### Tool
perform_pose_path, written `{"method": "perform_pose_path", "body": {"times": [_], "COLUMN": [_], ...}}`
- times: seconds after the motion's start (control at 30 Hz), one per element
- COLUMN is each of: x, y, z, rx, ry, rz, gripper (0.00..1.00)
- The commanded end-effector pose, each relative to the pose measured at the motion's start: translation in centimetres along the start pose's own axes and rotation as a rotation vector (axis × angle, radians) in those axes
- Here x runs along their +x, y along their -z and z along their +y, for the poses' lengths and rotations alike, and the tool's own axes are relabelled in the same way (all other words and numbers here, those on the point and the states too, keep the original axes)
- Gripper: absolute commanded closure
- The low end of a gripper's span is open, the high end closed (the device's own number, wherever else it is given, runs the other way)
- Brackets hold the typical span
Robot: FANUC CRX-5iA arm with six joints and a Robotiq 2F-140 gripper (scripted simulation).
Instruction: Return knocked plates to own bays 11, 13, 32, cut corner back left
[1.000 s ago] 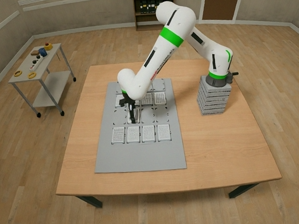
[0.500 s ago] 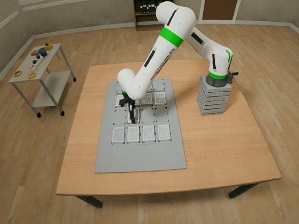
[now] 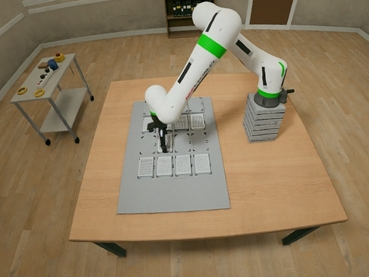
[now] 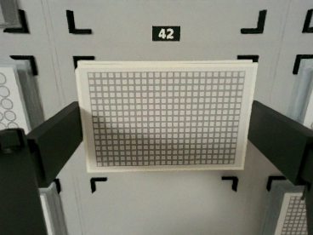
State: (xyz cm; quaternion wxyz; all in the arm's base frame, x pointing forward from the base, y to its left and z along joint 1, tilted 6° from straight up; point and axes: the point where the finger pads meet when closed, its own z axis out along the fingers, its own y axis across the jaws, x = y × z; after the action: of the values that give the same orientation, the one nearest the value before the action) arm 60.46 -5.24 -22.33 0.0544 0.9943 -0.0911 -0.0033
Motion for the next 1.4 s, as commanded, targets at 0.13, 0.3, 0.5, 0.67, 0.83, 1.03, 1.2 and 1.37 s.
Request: {"method": "perform_pose_path", "body": {"times": [0.13, 0.3, 0.5, 0.67, 0.83, 1.03, 1.2, 1.37], "x": [0.12, 0.12, 0.12, 0.12, 0.12, 0.11, 0.11, 0.11], "y": [0.09, 0.05, 0.01, -0.01, -0.04, -0.08, -0.11, -0.13], "z": [-0.03, -0.03, -0.03, -0.03, -0.03, -0.02, -0.02, -0.02], "rx": [0.0, 0.0, 0.0, 0.0, 0.0, 0.0, 0.0, 0.0], "ry": [0.0, 0.0, 0.0, 0.0, 0.0, 0.0, 0.0, 0.0], "rz": [0.002, 0.002, 0.002, 0.002, 0.002, 0.002, 0.002, 0.002], "gripper": [0.9, 0.9, 0.9, 0.9, 0.9, 0.9, 0.9, 0.11]}}
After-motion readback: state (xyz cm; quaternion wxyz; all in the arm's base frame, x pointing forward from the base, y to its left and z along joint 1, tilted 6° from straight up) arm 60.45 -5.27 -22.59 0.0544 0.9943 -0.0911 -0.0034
